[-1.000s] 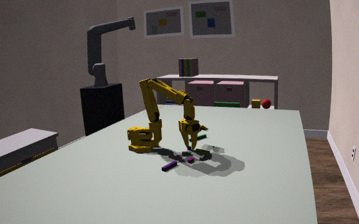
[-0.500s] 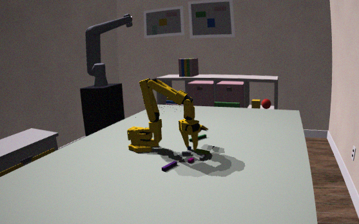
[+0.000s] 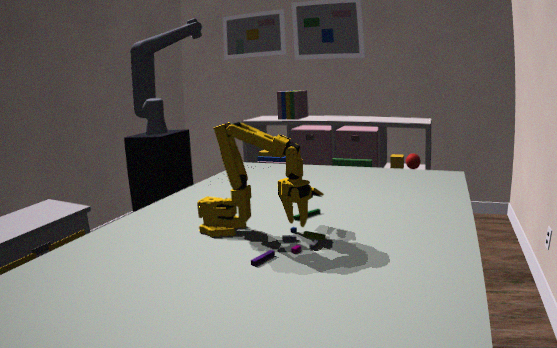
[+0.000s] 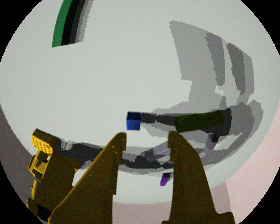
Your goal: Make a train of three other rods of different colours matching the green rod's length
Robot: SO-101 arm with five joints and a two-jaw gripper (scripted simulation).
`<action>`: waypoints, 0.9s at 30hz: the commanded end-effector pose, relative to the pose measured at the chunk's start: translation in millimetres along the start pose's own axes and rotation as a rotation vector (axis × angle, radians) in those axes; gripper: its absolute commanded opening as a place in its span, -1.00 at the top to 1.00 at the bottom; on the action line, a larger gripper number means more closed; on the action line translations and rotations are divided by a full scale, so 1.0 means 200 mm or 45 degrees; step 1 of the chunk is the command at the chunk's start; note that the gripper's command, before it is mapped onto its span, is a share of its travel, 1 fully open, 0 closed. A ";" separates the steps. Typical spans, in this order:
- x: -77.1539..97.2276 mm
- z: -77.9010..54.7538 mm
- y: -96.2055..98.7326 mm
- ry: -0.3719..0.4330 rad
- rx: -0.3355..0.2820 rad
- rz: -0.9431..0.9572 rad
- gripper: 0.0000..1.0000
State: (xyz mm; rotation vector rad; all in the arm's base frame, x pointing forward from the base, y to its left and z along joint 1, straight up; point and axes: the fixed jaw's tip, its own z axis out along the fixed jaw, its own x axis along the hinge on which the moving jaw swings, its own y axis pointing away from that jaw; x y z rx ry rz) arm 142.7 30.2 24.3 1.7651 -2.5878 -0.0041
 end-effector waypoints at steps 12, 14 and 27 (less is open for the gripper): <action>-0.01 -0.19 -0.01 -0.032 0.047 0.000 0.65; -0.01 -0.19 -0.01 -0.032 0.047 0.000 0.65; -0.01 -0.19 -0.01 -0.032 0.047 0.000 0.65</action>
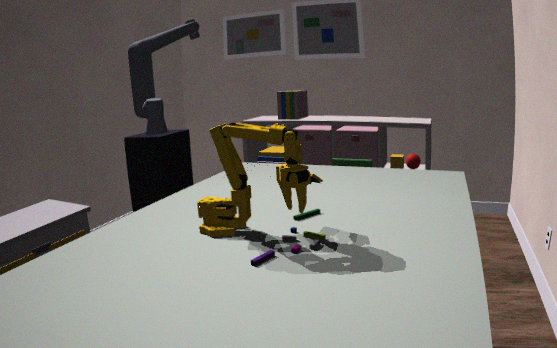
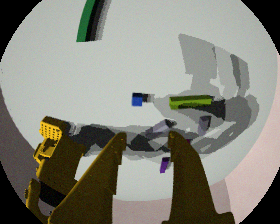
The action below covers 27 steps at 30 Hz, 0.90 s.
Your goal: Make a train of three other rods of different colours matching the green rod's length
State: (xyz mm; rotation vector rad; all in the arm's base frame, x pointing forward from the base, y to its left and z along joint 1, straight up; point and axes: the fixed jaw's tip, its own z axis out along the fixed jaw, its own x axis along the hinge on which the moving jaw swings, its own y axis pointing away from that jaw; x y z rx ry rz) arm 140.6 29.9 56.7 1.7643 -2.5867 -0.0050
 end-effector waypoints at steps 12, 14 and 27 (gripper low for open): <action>-0.01 -0.03 -0.03 -0.032 0.049 -0.003 0.65; 0.00 -0.03 -0.05 -0.031 0.050 -0.010 0.65; 0.20 -0.04 -0.28 -0.016 0.056 -0.104 0.64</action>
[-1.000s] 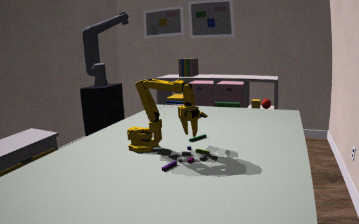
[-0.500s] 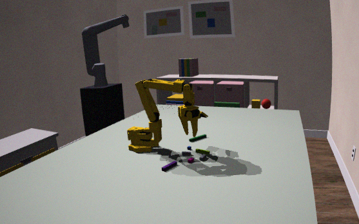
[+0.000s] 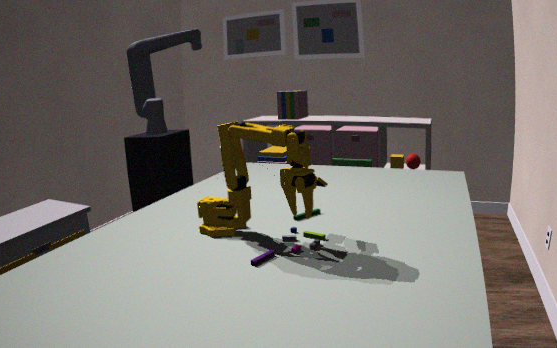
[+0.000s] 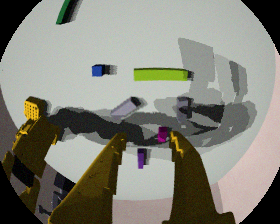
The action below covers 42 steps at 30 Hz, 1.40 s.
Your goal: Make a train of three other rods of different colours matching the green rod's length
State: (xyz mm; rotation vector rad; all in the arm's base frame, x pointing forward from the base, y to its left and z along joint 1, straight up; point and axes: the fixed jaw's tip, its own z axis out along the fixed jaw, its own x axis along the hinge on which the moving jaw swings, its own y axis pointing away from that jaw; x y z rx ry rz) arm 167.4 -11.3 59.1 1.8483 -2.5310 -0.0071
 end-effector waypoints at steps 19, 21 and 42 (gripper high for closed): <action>0.27 -0.02 -0.18 0.000 0.055 -0.085 0.63; 0.27 -0.02 -0.18 0.000 0.055 -0.085 0.63; 0.27 -0.03 -0.18 0.002 0.071 -0.085 0.63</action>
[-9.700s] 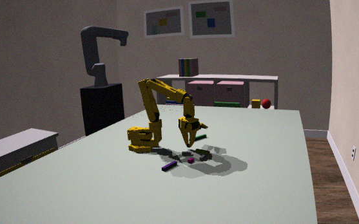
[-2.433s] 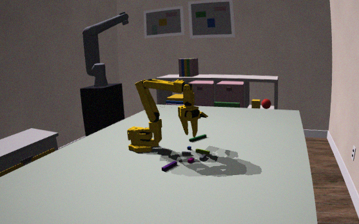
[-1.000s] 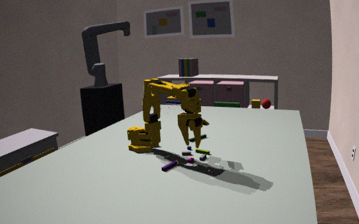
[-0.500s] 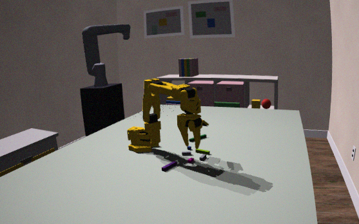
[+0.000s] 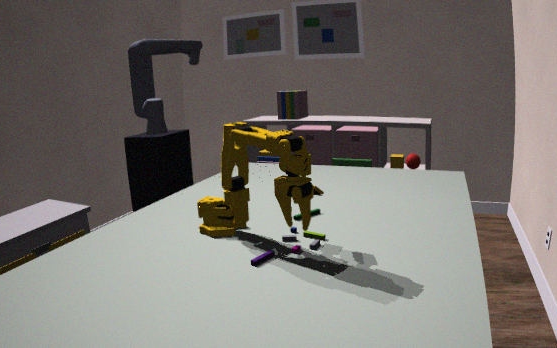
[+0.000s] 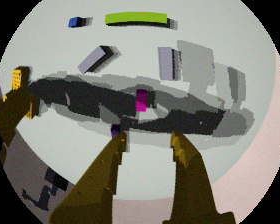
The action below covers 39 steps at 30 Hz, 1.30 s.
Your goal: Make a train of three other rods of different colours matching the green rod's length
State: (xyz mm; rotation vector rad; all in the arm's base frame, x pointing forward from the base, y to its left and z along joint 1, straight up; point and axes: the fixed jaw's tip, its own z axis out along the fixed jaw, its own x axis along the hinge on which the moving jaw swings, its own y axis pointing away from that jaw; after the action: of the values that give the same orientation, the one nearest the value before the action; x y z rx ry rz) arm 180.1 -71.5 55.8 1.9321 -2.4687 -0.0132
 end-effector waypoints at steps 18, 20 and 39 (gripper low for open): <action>0.01 -0.02 -0.03 0.008 0.074 0.000 0.63; 0.01 -0.01 -0.04 0.008 0.074 0.000 0.63; 0.01 0.14 -0.05 0.008 0.074 0.000 0.63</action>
State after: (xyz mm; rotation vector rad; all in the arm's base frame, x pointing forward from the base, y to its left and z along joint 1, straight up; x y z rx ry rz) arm 182.5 -72.6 23.9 1.9341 -2.4712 -0.0047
